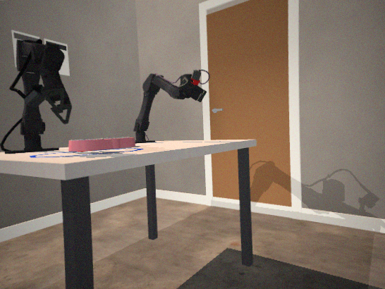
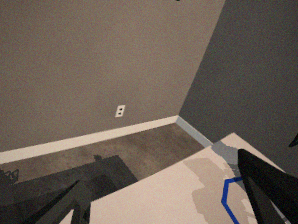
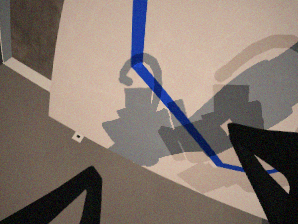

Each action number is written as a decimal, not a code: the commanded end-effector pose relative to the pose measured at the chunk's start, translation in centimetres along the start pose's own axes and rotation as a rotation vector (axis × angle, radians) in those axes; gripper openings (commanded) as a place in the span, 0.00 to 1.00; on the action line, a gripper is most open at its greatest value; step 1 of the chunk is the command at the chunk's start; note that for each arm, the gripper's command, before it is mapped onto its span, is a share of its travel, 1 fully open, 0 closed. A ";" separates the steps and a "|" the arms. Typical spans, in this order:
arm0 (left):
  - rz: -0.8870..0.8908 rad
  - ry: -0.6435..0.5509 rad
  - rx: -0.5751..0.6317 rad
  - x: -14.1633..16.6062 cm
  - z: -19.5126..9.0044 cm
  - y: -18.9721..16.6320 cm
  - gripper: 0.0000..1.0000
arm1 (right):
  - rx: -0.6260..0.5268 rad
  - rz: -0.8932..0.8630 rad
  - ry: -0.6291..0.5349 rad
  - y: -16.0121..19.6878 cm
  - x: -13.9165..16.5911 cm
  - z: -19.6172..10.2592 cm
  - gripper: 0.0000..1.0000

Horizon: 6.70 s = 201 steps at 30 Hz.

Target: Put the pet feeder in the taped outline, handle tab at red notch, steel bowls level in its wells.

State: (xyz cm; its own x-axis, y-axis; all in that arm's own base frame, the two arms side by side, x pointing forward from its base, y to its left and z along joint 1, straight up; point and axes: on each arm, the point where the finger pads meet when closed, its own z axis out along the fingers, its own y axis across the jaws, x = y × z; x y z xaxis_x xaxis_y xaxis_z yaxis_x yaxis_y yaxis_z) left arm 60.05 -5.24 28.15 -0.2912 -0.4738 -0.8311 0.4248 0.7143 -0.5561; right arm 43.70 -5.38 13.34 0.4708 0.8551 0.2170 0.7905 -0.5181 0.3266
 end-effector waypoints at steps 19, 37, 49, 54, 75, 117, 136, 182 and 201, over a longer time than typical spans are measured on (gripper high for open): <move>0.045 -0.048 0.032 -2.4 -0.4 -1.9 1.00 | -0.021 -0.003 0.007 0.5 0.2 -0.9 0.30; 0.044 -0.021 -0.003 -1.1 -0.8 -2.1 1.00 | 0.060 -0.023 0.010 -1.9 1.1 1.0 0.30; 0.281 -0.083 -0.265 -5.0 -7.7 -5.9 1.00 | 0.249 -0.219 0.094 -10.7 9.2 2.0 0.30; 0.348 -0.097 -0.328 -5.7 -10.3 -7.4 1.00 | 0.250 -0.291 0.144 -12.9 11.8 -0.1 0.30; 0.580 -0.130 -0.546 -6.1 -21.2 -11.9 1.00 | 0.511 -0.542 0.153 -26.4 16.4 0.7 0.30; 0.577 -0.218 -0.499 -7.7 -21.8 -13.7 1.00 | 0.502 -0.569 0.162 -27.5 16.1 3.2 0.30; 0.577 -0.218 -0.499 -7.7 -21.8 -13.7 1.00 | 0.461 -0.573 0.198 -27.0 17.0 3.2 0.25; 0.577 -0.218 -0.499 -7.7 -21.8 -13.7 1.00 | 0.458 -0.574 0.197 -26.9 17.0 3.3 0.17; 0.577 -0.218 -0.499 -7.7 -21.8 -13.7 1.00 | 0.459 -0.574 0.196 -26.9 17.0 3.3 0.17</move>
State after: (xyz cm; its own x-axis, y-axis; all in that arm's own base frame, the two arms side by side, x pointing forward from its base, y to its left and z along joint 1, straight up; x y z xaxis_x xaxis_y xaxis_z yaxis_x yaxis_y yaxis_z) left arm 38.05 0.10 41.03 0.0080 -0.0003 -1.0000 -0.0007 1.0000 -0.0003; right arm 30.77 23.33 4.46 -0.1036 0.9482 0.3003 0.9939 0.1103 -0.0054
